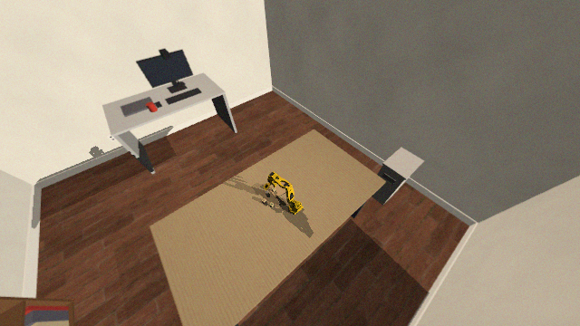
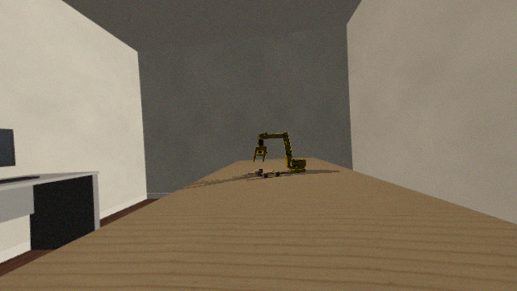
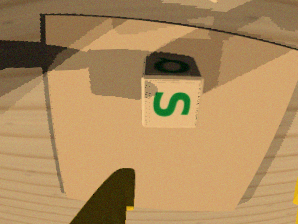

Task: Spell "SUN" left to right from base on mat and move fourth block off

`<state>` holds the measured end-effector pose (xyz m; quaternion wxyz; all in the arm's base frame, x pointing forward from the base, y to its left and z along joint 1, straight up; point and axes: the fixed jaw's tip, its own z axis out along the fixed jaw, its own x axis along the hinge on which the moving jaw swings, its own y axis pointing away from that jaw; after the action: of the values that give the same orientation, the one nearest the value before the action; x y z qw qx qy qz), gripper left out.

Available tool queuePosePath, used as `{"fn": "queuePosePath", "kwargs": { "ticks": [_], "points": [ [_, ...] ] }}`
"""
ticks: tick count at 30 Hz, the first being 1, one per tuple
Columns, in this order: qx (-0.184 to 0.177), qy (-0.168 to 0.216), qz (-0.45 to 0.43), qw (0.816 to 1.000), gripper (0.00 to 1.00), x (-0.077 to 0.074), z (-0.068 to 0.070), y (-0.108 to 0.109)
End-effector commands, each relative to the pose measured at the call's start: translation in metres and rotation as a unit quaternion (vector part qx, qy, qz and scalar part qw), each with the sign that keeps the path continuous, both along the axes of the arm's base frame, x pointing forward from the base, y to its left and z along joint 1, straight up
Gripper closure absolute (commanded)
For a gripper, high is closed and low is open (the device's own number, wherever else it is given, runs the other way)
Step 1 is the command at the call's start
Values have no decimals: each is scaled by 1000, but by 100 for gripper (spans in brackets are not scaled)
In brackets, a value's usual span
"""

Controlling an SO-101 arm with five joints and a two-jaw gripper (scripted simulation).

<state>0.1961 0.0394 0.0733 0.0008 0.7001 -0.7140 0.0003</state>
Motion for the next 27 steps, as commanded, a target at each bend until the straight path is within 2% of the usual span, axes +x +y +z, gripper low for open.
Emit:
{"fn": "queuePosePath", "kwargs": {
  "ticks": [1, 22, 27],
  "points": [
    [9, -41, 0, 999, 67, 6, 17, 2],
    [9, -41, 0, 999, 67, 6, 17, 2],
    [13, -62, 0, 998, 67, 7, 24, 2]
  ]
}}
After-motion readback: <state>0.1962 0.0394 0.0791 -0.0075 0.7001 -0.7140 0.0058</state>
